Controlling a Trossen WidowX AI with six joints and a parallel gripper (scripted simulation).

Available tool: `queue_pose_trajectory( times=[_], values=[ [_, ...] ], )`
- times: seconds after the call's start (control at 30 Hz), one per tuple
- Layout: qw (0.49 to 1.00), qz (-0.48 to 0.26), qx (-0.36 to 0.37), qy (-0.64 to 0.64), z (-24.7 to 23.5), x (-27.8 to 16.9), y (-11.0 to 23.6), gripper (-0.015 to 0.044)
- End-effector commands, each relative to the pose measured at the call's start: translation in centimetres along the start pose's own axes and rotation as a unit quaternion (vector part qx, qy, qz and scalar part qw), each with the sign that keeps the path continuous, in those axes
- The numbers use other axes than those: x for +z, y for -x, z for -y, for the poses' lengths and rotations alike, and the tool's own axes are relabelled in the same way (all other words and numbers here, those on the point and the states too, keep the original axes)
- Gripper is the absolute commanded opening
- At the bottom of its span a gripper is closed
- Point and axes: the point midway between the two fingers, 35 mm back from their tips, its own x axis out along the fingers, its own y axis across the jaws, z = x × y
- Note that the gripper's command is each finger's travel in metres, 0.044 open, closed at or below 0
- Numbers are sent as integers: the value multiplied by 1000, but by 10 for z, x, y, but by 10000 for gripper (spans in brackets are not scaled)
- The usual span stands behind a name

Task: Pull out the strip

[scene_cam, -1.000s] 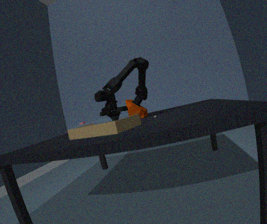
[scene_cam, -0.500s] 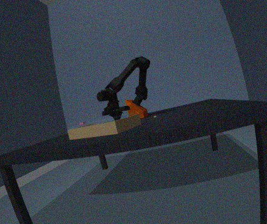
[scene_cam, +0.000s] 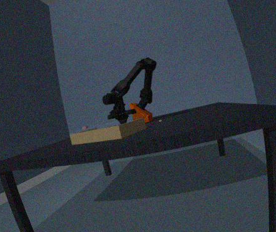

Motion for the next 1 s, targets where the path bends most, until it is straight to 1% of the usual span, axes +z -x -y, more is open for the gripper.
queue_pose_trajectory(
  times=[0.0,0.97],
  values=[
    [1000,-15,-2,-6,2,-16,-6,0],
    [1000,-16,-2,-7,3,-55,-5,0]
  ],
)
